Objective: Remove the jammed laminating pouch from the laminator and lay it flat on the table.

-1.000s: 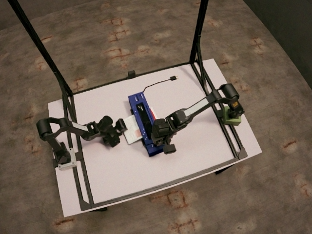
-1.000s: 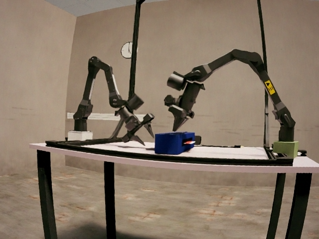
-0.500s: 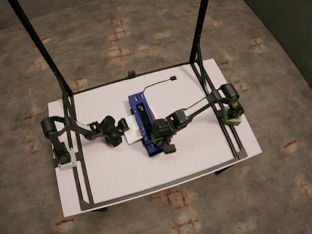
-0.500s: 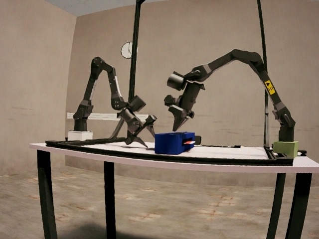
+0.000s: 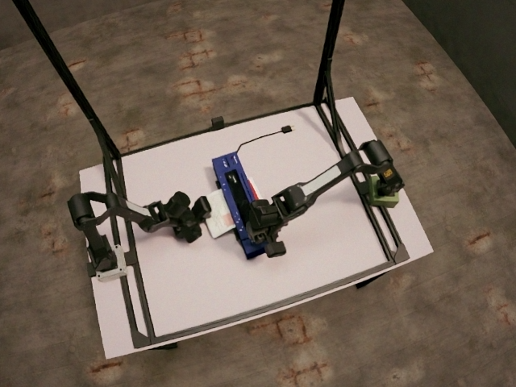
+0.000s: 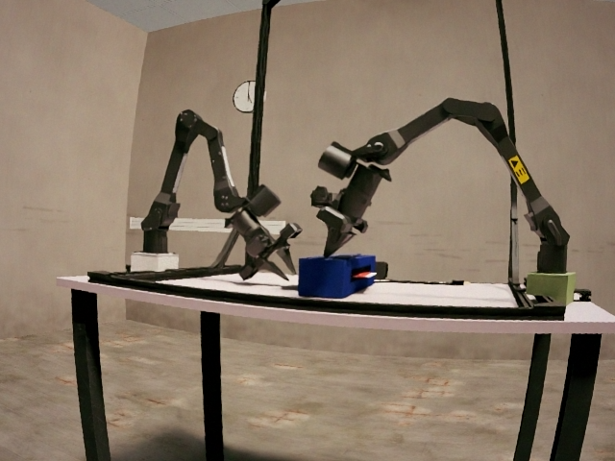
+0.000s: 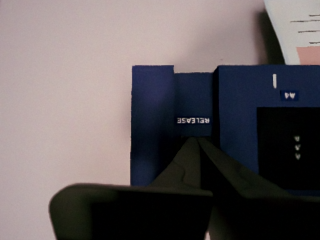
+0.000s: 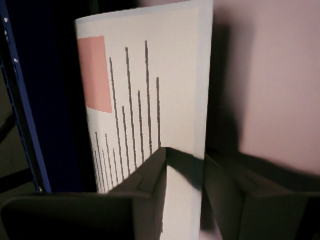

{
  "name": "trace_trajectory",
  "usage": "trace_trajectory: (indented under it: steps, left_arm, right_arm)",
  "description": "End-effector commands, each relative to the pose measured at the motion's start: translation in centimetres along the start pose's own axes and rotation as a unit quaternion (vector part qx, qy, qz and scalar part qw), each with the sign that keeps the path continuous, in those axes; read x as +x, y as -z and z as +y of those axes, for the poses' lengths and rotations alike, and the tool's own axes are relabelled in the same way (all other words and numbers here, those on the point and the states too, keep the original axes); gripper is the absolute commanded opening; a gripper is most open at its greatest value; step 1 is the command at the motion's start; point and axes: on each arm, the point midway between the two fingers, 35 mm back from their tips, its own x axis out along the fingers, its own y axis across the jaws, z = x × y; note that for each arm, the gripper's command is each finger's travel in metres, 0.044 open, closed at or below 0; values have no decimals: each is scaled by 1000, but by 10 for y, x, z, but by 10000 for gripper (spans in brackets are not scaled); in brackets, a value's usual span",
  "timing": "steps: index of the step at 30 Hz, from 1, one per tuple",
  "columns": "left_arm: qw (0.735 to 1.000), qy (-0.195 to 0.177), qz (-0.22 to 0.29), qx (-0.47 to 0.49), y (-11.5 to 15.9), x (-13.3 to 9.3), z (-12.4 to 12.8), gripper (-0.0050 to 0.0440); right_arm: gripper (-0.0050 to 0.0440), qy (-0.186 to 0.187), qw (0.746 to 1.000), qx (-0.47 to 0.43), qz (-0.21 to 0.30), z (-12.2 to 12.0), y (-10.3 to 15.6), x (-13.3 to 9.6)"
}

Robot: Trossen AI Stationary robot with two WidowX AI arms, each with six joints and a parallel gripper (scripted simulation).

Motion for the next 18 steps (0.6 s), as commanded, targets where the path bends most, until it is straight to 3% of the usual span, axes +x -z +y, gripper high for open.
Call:
trace_trajectory:
  steps: [1,18]
  left_arm:
    - [1000,0,1,2,4,18,-1,-50]
    - [1000,0,1,2,4,18,-1,-50]
  right_arm:
    - [-50,-17,1000,1,0,12,0,-2]
    - [-50,-14,1000,1,0,10,0,-2]
